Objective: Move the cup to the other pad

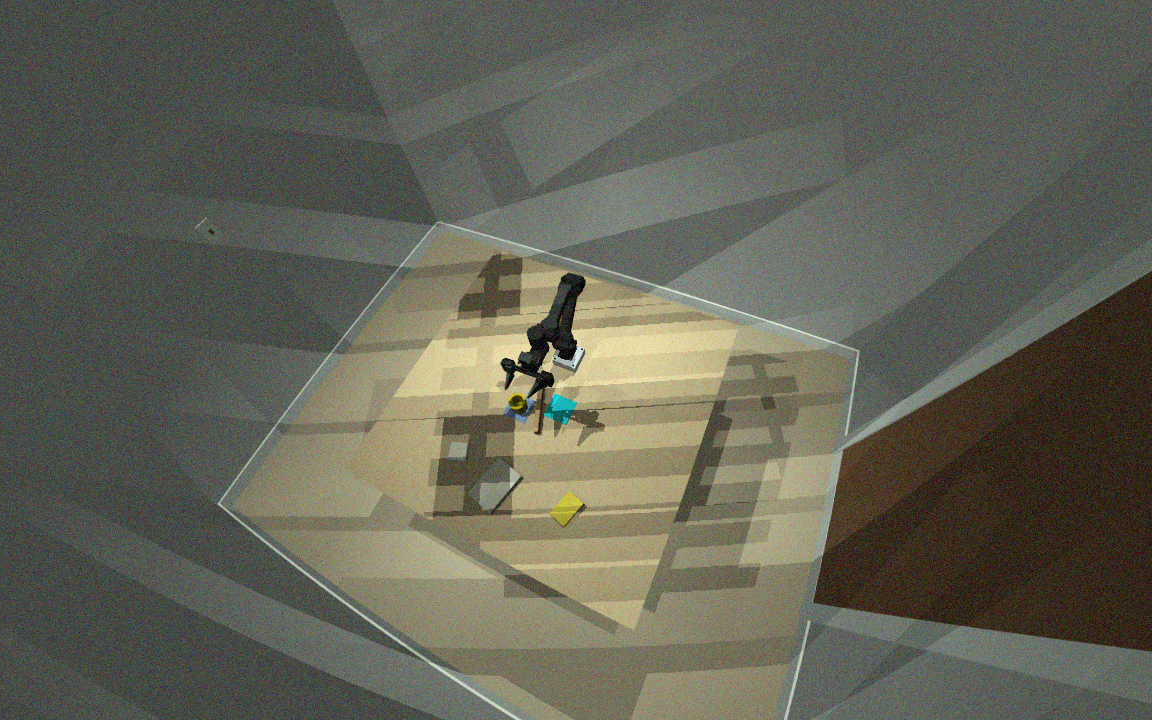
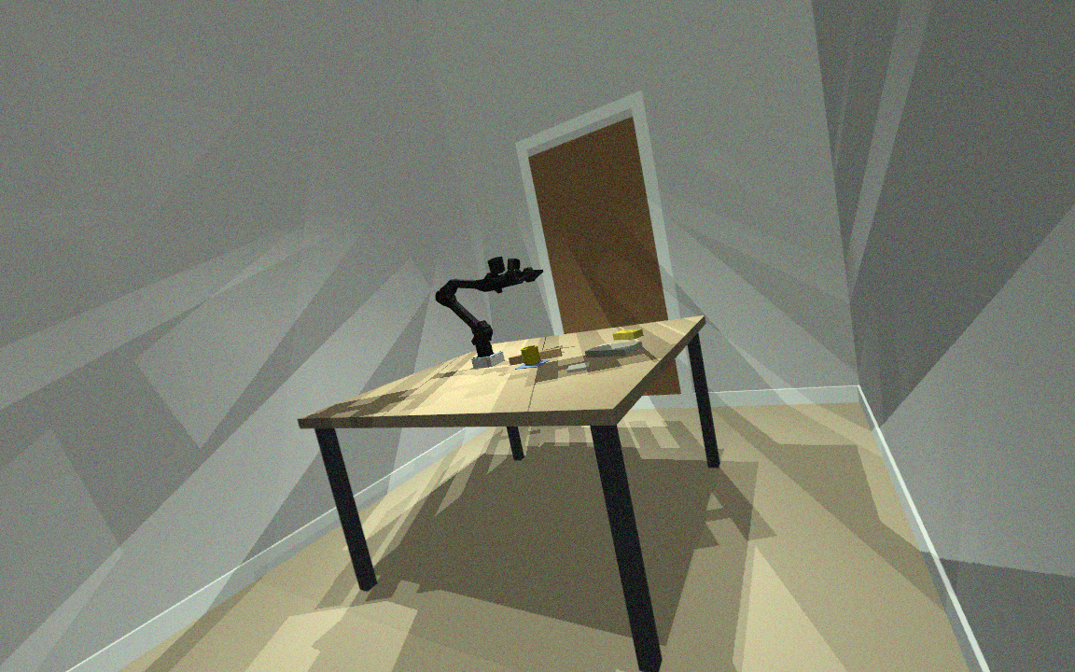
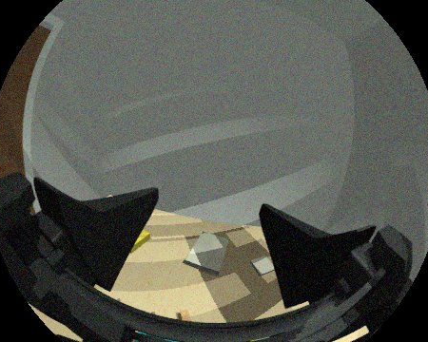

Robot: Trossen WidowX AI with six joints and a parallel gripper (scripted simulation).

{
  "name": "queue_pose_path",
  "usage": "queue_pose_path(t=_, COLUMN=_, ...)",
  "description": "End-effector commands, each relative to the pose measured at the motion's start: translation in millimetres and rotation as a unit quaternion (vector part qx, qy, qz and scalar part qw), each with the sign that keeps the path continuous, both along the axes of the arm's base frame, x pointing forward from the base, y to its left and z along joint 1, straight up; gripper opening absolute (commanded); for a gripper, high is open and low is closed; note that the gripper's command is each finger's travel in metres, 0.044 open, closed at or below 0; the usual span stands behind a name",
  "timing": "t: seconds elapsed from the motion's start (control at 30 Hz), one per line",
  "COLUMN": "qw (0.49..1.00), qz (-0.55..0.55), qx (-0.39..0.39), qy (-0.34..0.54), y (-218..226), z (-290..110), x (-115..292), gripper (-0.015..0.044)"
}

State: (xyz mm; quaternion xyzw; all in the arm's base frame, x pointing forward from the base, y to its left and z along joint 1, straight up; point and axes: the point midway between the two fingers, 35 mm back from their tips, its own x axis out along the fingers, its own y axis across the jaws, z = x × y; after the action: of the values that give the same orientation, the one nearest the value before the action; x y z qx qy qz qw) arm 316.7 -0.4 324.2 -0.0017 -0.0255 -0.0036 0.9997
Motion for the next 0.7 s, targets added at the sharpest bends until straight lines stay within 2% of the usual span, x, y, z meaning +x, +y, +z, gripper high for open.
queue_pose_path(t=0.0, qw=1.000, qz=-0.002, qx=-0.007, qy=0.009, y=-1, z=-3, x=2, gripper=0.0374)
queue_pose_path(t=0.07, qw=0.995, qz=-0.013, qx=-0.062, qy=0.079, y=-10, z=-29, x=13, gripper=0.0321)
queue_pose_path(t=0.13, qw=0.972, qz=-0.013, qx=-0.141, qy=0.187, y=-24, z=-69, x=24, gripper=0.0269)
queue_pose_path(t=0.27, qw=0.886, qz=0.038, qx=-0.263, qy=0.379, y=-49, z=-140, x=19, gripper=0.0166)
queue_pose_path(t=0.4, qw=0.779, qz=0.133, qx=-0.329, qy=0.517, y=-68, z=-190, x=-3, gripper=0.0166)
queue_pose_path(t=0.57, qw=0.632, qz=0.296, qx=-0.350, qy=0.625, y=-82, z=-228, x=-44, gripper=0.0166)
queue_pose_path(t=0.67, qw=0.612, qz=0.322, qx=-0.348, qy=0.634, y=-84, z=-231, x=-51, gripper=0.0166)
